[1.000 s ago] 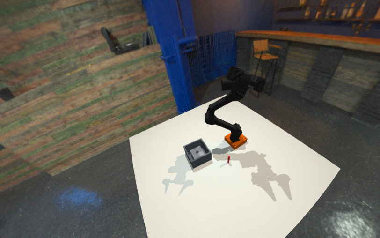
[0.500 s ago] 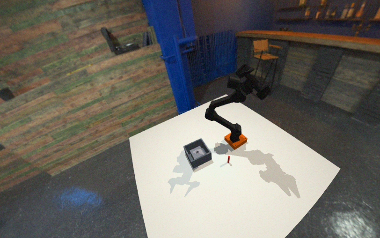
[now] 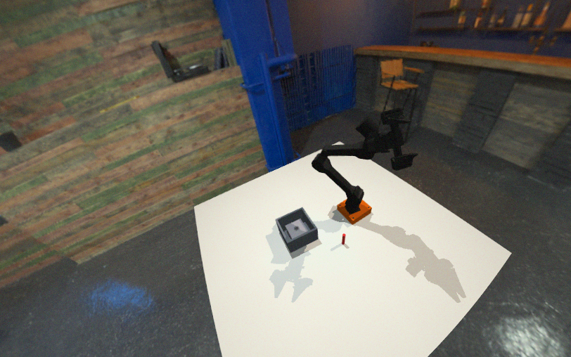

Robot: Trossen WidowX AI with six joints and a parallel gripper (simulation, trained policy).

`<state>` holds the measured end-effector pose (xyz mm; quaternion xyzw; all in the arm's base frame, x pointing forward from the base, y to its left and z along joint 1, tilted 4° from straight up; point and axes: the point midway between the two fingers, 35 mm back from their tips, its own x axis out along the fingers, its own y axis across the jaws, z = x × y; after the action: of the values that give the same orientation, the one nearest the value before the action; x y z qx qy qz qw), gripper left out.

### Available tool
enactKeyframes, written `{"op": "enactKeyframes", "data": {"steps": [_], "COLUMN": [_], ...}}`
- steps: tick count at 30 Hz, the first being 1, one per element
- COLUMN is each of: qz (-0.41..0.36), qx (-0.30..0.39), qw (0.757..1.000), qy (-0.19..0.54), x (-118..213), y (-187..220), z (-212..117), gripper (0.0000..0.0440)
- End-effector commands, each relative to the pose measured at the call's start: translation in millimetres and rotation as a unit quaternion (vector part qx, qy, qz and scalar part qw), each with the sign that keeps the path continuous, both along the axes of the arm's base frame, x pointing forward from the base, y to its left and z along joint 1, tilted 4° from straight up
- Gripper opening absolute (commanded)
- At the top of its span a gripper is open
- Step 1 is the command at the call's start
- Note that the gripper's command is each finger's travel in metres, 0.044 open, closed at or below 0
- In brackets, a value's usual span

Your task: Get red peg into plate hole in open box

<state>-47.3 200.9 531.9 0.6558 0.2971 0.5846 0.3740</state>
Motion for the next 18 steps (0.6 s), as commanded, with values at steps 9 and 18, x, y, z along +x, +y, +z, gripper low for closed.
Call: {"op": "enactKeyframes", "data": {"steps": [9,18], "qz": [-0.092,-0.151], "qx": [-0.108,-0.223], "qw": [0.981,0.941], "qy": [-0.133,-0.206], "x": [13.1,52.3], "y": [55.3,92.8], "z": [-52.6,-106.5], "gripper": [0.0440,0.0440]}}
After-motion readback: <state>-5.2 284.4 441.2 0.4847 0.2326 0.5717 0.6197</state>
